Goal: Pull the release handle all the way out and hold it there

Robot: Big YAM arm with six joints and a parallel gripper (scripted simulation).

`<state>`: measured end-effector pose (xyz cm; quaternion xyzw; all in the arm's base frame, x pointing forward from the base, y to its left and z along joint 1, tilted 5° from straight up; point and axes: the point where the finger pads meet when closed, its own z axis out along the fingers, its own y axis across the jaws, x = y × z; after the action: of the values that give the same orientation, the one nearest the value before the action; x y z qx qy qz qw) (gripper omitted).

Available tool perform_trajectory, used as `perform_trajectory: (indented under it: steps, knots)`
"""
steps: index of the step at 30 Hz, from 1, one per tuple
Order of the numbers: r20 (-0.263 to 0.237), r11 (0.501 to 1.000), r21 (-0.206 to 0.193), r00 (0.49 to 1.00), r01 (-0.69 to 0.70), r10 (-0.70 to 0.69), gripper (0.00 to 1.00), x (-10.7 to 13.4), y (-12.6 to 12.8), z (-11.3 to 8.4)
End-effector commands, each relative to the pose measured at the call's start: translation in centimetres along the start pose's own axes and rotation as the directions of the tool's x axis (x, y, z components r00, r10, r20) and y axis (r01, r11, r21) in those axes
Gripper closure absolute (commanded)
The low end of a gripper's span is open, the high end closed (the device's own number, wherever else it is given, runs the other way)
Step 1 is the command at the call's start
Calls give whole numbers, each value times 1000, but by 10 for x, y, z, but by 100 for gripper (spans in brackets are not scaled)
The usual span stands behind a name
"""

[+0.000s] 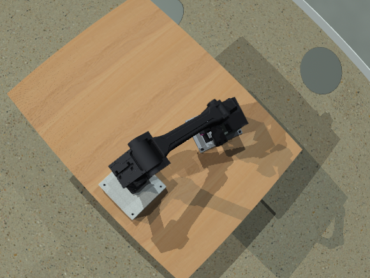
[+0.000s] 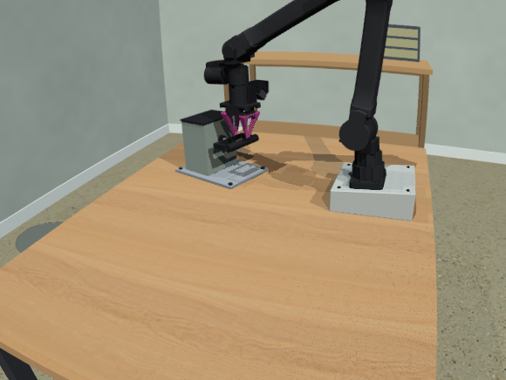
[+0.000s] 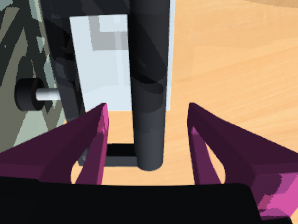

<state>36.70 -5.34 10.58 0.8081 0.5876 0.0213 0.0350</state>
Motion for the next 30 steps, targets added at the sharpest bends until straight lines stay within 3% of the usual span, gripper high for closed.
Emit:
perform_trajectory:
  steps: [1, 30]
  knots:
    - [-10, 998, -66, 1000, -2, 1, 52, 7, 25, -18]
    - [-10, 998, -66, 1000, -2, 1, 52, 7, 25, -10]
